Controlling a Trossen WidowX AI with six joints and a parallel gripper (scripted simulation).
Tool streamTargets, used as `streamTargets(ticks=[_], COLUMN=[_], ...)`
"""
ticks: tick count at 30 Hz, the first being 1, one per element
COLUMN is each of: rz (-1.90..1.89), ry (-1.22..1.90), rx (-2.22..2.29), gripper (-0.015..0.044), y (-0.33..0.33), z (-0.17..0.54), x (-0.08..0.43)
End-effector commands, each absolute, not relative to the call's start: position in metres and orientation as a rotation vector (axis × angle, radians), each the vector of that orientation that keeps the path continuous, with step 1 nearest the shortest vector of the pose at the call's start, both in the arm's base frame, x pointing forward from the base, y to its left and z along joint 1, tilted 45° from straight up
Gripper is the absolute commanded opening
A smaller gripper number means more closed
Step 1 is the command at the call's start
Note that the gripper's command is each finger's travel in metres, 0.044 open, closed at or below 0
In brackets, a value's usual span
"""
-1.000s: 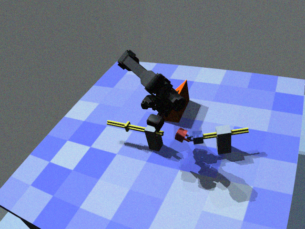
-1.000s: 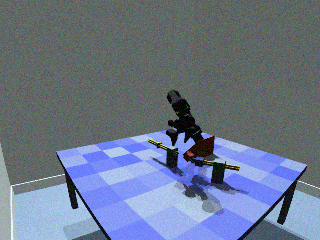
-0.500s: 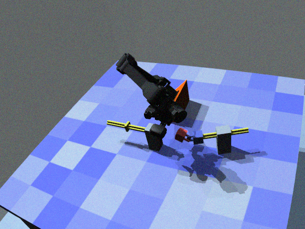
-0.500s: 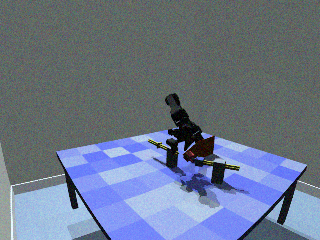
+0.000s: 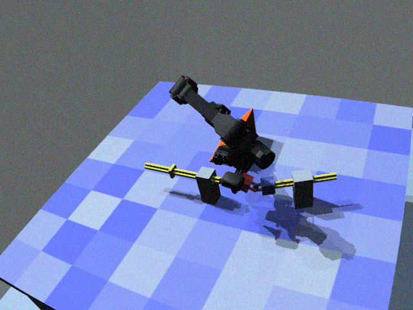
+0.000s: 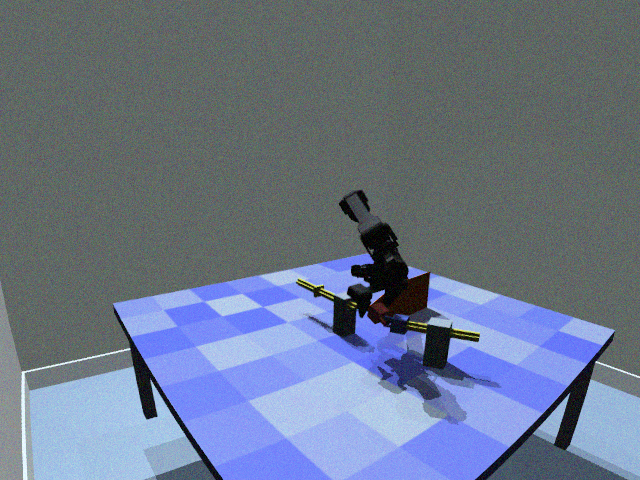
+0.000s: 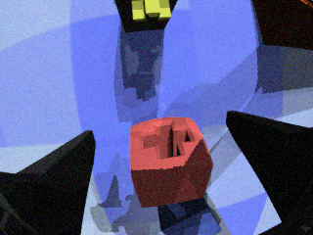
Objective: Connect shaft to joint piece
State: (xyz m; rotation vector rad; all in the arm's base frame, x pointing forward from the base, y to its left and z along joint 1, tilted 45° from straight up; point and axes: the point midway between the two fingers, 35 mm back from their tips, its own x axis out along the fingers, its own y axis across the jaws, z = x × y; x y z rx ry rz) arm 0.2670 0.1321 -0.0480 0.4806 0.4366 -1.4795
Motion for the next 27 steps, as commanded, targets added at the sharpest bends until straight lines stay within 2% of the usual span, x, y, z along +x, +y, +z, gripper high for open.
streamTargets(ticks=[1, 21, 27], rz=[-1.479, -1.48, -1.48], ry=[0.437, 0.435, 0.435], rx=[0.484, 0.483, 0.483], gripper=[0.044, 0.044, 0.0282], y=[0.138, 0.114, 0.114], z=[-0.053, -0.069, -0.069], x=[0.266, 0.269, 0.269])
